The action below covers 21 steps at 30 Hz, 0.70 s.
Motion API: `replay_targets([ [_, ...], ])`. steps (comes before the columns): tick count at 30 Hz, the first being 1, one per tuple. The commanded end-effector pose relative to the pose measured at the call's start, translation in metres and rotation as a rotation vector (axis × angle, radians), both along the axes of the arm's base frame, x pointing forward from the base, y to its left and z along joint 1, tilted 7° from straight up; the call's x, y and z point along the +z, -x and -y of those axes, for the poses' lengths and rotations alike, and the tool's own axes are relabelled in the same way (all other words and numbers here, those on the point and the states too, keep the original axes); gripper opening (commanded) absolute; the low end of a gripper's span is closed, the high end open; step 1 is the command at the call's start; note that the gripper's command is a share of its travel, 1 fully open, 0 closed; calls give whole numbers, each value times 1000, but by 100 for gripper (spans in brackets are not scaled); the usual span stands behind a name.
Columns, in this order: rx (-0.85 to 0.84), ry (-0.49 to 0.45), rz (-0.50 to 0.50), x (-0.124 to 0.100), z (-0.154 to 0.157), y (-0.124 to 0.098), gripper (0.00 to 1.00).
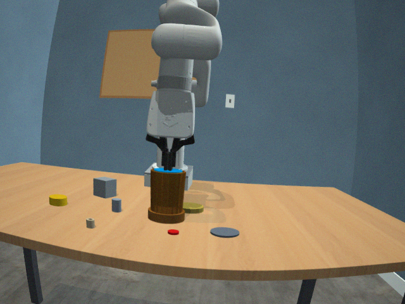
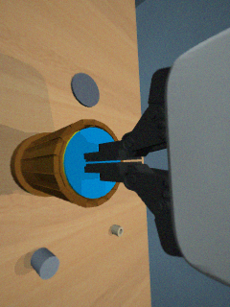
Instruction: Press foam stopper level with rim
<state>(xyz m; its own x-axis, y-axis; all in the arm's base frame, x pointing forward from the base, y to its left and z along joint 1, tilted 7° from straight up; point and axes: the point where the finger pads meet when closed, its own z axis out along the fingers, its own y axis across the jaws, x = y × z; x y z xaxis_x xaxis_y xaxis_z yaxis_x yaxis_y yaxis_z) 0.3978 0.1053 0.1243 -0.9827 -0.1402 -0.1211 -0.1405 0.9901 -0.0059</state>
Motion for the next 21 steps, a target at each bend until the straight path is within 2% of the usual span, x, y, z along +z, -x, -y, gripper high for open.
replay_targets([
  [1,0,-1,3,0,0,-1,0],
  [21,0,-1,3,-10,0,-2,0],
])
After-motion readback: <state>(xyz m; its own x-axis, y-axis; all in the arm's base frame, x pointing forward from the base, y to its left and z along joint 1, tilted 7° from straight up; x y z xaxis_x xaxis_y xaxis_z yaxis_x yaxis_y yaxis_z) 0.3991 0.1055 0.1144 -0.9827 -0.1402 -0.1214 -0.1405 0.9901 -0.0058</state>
